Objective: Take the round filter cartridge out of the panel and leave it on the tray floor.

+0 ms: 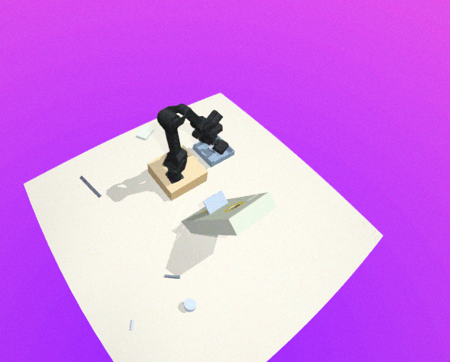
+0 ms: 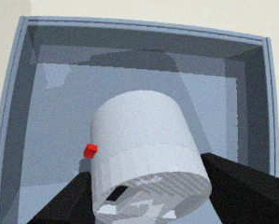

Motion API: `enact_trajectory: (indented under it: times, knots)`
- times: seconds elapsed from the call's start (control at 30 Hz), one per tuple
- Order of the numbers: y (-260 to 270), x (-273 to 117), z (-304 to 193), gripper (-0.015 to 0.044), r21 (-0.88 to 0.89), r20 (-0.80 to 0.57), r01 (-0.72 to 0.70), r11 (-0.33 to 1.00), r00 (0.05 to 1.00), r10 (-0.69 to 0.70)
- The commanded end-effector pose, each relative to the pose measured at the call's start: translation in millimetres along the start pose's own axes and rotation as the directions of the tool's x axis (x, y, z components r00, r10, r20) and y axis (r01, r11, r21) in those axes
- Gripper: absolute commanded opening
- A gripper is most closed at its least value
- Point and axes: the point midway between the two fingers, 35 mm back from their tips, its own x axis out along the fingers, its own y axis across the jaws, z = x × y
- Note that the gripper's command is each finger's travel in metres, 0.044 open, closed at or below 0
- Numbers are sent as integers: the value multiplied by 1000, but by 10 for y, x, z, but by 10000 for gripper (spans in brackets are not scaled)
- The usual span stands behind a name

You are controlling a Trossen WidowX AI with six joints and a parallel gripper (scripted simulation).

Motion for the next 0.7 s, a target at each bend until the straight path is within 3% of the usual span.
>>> enact_trajectory:
  times: [0.0, 0.33, 0.5, 0.67]
  knots:
    - [0, -1, 1, 184, 0, -1, 0, 1000, 1000, 0]
    - [0, -1, 1, 440, 0, -1, 0, 1000, 1000, 0]
    - [0, -66, 57, 440, 0, -1, 0, 1000, 1000, 0]
    - [-2, -590, 343, 440, 0, 0, 0, 1000, 1000, 0]
